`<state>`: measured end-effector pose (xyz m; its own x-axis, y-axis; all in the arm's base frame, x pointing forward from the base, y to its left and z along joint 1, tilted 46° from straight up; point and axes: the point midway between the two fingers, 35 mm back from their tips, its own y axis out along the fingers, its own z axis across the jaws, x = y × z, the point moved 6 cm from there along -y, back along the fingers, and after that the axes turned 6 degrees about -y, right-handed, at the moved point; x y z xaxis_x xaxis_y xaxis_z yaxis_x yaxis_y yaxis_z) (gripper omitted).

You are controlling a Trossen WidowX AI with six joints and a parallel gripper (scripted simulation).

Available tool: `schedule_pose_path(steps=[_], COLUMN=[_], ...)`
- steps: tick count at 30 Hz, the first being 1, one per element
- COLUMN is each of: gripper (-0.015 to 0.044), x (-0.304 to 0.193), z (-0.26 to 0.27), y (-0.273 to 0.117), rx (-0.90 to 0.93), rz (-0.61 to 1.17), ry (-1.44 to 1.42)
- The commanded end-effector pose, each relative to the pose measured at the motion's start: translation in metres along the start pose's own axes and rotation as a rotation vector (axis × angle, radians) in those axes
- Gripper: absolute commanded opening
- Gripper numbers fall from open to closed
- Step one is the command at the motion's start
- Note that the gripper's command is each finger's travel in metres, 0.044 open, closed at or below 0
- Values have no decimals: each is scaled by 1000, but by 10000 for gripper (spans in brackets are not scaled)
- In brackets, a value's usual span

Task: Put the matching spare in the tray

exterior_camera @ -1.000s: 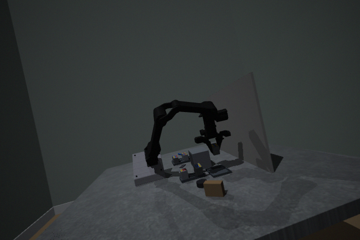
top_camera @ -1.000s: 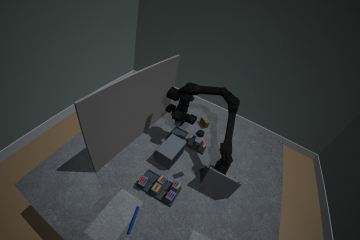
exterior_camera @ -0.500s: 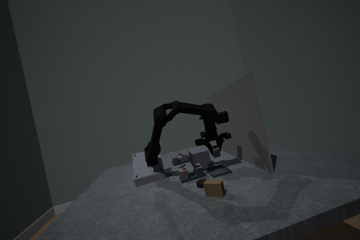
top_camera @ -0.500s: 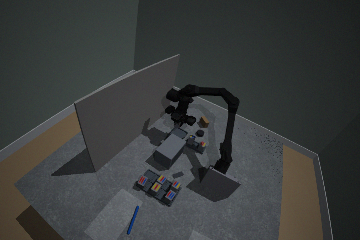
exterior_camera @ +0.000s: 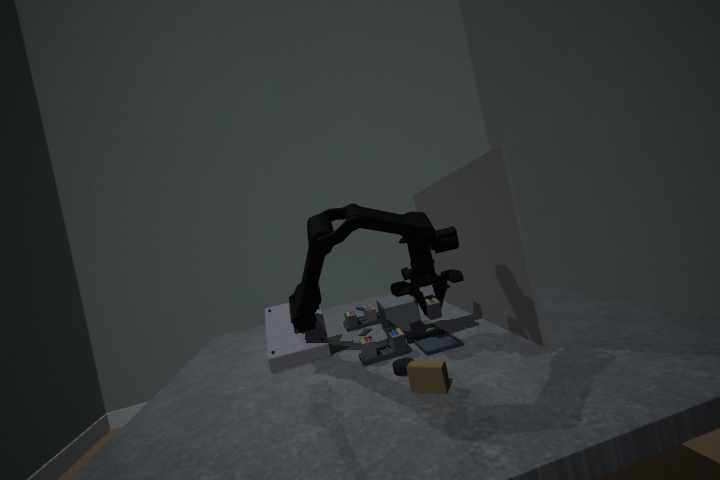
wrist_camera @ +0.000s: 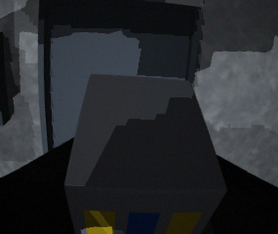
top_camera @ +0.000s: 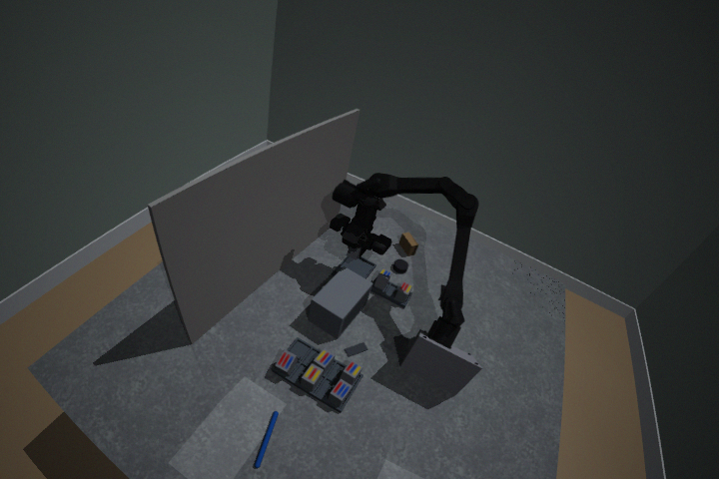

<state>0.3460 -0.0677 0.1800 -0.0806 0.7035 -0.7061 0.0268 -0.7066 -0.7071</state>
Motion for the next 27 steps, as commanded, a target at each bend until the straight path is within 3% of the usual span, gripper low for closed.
schedule_pose_path(steps=[1,27], gripper=[0,0], x=[1,0], z=[1,4], y=[4,25], rx=[2,2], rz=[4,8], ry=[-7,-7])
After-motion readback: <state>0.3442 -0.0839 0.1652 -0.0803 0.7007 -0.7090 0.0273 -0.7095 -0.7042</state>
